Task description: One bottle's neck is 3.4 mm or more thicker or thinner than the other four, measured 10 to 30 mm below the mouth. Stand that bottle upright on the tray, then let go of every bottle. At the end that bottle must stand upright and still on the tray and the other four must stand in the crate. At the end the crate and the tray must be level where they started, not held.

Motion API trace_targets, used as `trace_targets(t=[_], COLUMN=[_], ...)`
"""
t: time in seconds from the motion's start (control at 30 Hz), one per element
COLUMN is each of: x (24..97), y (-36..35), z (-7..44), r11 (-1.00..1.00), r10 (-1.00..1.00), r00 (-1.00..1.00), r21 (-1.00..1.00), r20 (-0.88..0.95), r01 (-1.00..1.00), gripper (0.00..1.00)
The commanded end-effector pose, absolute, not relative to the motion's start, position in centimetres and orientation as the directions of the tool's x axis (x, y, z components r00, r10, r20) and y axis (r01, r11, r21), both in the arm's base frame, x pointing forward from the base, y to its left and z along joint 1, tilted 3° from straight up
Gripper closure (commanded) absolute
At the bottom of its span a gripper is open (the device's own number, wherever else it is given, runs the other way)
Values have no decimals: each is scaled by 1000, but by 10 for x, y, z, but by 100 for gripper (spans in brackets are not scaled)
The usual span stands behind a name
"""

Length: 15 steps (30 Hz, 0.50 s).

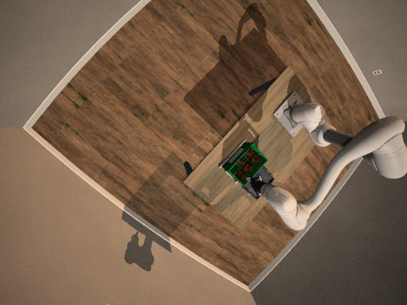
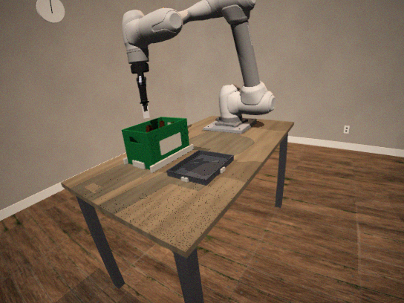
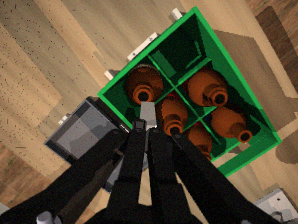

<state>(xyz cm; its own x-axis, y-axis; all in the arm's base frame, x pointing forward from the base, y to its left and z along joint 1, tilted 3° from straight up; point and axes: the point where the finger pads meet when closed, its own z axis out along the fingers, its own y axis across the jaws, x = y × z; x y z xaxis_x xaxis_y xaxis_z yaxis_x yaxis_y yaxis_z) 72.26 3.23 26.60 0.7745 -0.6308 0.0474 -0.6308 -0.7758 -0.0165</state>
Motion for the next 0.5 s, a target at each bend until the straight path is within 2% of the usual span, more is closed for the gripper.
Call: trace_targets(t=[0.0,0.33,0.4,0.47], x=[690,599,599,566], y=[5,-53,-53,-69], z=[268,264,264,260], r11=[-776,-776,-776,-776], r10=[-630,-630,-630,-630], r00=[775,775,775,775], r21=[-17,-17,-17,-17], r20=[47,47,47,47], r01=[-630,-630,-630,-630], gripper=[100,100,100,100])
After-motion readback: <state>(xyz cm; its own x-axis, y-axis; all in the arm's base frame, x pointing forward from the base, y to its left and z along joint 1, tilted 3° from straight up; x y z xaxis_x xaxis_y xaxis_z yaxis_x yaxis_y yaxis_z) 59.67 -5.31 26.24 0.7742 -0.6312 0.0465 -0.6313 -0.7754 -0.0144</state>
